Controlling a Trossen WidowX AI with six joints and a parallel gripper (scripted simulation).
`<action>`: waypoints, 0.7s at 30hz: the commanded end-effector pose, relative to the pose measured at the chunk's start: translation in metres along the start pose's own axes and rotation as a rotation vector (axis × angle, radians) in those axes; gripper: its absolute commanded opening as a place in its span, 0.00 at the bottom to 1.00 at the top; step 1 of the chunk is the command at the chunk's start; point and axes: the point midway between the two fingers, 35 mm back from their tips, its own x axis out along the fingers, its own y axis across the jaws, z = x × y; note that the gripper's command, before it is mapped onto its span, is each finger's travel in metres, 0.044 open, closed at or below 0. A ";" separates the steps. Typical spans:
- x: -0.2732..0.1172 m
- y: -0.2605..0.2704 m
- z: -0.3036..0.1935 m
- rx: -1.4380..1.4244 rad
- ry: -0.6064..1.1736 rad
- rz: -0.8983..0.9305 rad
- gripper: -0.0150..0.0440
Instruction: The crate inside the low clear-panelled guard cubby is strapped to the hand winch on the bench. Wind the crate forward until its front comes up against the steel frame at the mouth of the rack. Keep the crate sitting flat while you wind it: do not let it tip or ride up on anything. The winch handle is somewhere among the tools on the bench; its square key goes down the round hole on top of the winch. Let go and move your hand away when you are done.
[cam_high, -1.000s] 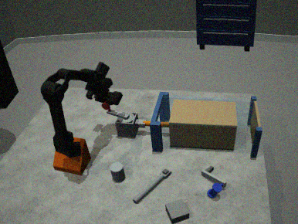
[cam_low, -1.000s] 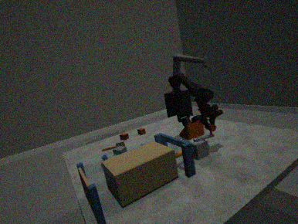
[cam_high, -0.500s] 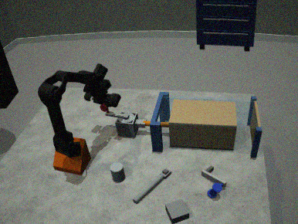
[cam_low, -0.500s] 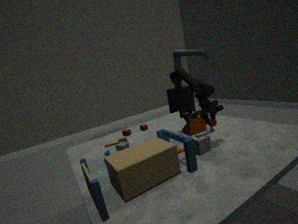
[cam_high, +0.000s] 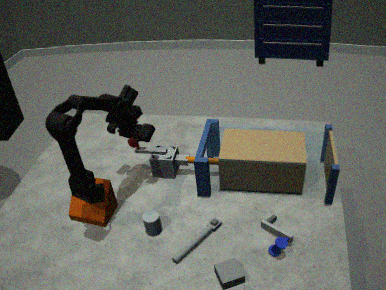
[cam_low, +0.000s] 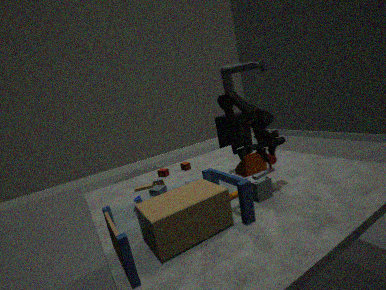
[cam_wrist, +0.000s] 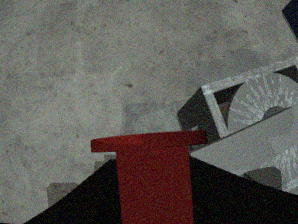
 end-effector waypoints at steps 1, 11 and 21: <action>-0.003 -0.006 -0.016 -0.004 0.028 -0.009 0.25; -0.012 -0.020 -0.034 -0.004 0.030 -0.010 0.25; -0.016 -0.029 -0.042 -0.004 0.031 -0.010 0.25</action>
